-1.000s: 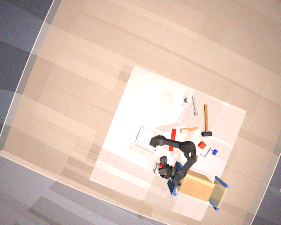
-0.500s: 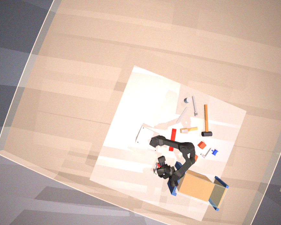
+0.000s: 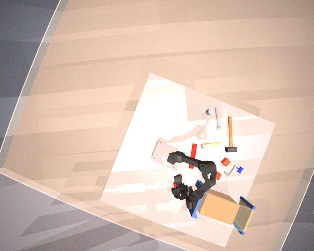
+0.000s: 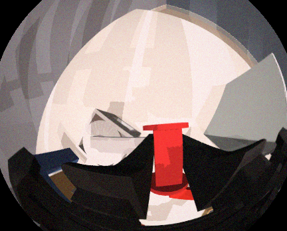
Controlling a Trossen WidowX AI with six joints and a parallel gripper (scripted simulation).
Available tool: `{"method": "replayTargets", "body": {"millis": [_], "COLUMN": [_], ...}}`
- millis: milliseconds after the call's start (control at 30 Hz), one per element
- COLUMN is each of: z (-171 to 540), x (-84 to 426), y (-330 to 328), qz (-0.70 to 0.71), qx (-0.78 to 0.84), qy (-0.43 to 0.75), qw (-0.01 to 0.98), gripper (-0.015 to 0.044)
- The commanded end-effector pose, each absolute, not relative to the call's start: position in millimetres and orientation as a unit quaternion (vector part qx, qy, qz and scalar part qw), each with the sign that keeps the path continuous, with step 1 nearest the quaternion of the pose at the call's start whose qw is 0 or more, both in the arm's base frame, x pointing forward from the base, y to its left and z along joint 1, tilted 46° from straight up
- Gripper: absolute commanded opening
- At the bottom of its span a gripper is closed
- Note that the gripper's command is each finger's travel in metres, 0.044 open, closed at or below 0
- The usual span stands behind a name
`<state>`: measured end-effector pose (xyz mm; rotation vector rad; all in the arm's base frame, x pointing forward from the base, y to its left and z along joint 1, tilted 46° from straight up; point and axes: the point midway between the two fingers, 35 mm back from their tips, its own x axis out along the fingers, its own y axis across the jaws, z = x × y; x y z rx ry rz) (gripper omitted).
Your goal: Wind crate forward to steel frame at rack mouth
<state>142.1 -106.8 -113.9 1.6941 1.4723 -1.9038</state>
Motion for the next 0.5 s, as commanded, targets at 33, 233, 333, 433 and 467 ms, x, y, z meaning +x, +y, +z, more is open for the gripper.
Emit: {"method": "replayTargets", "body": {"millis": [33,233,333,433,467], "z": [-123.5,-127.3,-129.2,-131.3,-131.9], "x": [133.0,129.2,127.6,125.9,125.5], "y": [-114.9,-119.2,-121.2,-123.6,-124.2], "qz": [-0.656,-0.656,-0.656,-0.656,-0.656], "qx": [0.56,0.56,0.56,0.56,0.56], "qy": [0.495,0.495,0.495,0.495,0.494], "qw": [0.106,0.106,0.106,0.106,0.106], "gripper": [0.0,0.0,0.0,0.0,0.0]}}
